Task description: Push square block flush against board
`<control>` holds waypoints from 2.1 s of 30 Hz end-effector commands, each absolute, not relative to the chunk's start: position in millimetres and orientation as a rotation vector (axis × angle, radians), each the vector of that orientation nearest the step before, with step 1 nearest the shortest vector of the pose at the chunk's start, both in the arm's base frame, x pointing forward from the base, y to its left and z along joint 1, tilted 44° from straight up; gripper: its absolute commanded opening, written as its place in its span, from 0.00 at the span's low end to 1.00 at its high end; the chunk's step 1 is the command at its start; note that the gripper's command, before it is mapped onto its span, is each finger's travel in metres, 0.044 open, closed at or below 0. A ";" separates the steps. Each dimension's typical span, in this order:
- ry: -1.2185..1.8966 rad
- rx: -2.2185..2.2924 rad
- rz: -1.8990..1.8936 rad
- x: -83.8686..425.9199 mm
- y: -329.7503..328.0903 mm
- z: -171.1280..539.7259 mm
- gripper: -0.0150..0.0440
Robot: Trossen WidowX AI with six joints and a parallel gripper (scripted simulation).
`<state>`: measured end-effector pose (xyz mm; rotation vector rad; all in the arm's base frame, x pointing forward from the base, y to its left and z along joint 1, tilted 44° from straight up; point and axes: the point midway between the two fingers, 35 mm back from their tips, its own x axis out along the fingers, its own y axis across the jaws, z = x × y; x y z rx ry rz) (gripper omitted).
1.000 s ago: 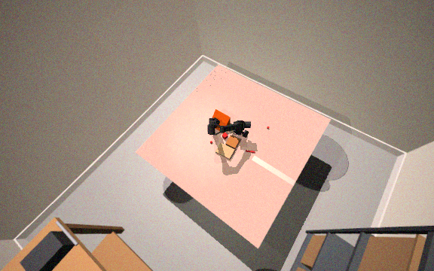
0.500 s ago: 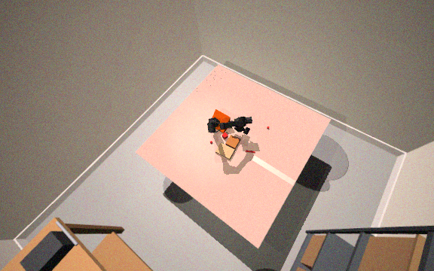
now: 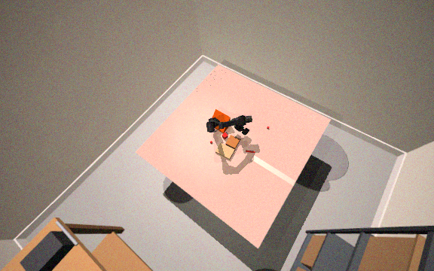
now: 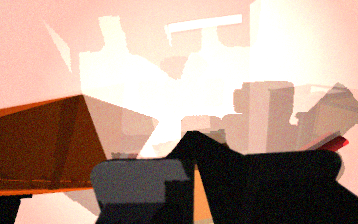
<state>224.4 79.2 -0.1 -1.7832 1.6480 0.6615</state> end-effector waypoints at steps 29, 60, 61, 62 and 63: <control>1.527 -0.941 -0.268 224.0 71.8 7.2 0.25; 1.243 -0.293 -0.811 225.2 62.4 7.8 0.25; 1.228 -0.266 -0.831 225.5 61.0 6.7 0.25; 1.213 -0.238 -0.851 225.8 59.7 5.7 0.25; 1.198 -0.211 -0.871 226.0 58.3 4.6 0.25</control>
